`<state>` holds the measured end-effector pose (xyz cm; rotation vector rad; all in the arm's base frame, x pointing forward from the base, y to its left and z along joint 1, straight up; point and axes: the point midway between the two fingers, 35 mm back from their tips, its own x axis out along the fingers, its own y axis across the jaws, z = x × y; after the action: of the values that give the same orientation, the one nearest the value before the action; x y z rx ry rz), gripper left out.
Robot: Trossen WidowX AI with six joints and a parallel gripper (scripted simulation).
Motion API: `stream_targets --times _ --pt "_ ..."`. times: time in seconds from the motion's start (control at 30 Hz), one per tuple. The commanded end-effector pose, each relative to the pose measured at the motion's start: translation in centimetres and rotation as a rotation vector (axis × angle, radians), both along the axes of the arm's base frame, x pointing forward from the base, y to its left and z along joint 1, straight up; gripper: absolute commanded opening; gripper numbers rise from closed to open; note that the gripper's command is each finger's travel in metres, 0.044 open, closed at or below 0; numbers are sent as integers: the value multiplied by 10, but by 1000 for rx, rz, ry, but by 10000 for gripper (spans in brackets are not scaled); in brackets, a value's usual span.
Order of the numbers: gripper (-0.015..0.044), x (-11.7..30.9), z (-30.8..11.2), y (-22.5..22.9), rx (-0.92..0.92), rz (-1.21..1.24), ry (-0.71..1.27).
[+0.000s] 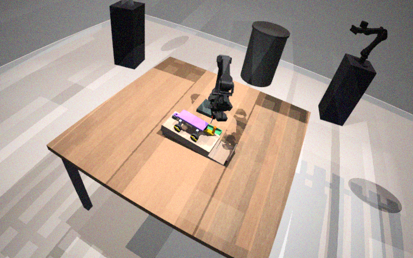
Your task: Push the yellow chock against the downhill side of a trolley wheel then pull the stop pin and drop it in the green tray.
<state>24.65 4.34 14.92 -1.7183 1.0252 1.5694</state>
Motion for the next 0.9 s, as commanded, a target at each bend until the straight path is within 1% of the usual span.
stream_targets --times 0.0,0.73,0.87 --pt "0 -1 0 -1 23 102 11" --pt "0 -1 1 -5 127 768 43" --pt "0 -1 1 -5 132 813 42"
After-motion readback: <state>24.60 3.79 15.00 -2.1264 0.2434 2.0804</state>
